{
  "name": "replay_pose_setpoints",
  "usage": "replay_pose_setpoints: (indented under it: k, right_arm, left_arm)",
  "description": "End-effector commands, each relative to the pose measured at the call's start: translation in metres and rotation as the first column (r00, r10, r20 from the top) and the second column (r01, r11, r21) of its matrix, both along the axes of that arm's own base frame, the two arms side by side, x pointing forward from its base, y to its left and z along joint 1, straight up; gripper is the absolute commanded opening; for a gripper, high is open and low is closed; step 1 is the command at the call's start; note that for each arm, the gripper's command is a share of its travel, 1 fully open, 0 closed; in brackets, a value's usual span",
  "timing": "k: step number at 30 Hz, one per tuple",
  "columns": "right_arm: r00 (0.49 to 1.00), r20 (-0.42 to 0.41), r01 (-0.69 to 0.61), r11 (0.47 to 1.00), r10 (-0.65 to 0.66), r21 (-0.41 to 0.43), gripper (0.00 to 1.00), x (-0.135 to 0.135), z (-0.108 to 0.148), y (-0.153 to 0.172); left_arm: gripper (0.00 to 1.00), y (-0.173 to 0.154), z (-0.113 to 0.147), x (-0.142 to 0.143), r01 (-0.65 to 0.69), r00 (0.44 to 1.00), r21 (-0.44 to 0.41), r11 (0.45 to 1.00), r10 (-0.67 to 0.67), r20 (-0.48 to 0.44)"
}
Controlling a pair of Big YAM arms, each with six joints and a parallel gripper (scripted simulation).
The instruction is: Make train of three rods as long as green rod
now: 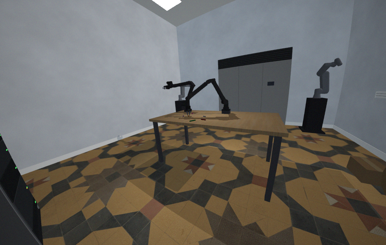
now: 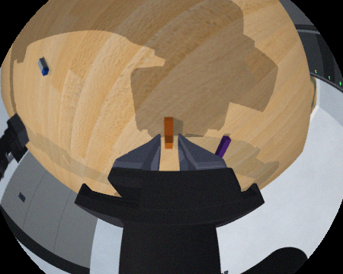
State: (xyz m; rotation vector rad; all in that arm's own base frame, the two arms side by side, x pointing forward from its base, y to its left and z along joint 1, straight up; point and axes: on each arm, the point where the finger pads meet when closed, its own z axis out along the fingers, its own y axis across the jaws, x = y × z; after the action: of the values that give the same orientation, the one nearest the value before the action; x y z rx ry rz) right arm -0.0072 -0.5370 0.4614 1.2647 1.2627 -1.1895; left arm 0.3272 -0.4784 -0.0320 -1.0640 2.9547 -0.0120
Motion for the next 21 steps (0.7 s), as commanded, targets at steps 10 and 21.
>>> replay_pose_setpoints:
  k: [10,21]
  right_arm:
    - [1.000,0.009,0.012,0.997,-0.012,-0.071,1.00,-0.0055,0.0391,-0.0077]
    - [1.000,0.009,0.012,0.997,-0.012,-0.071,1.00,-0.0055,0.0391,-0.0077]
  left_arm:
    - [0.23,0.0042,-0.0153,0.0025,-0.004,1.000,0.007,1.000,0.005,-0.003]
    - [0.23,0.0054,-0.0166,0.0017,-0.004,1.000,0.013,1.000,0.005,-0.007]
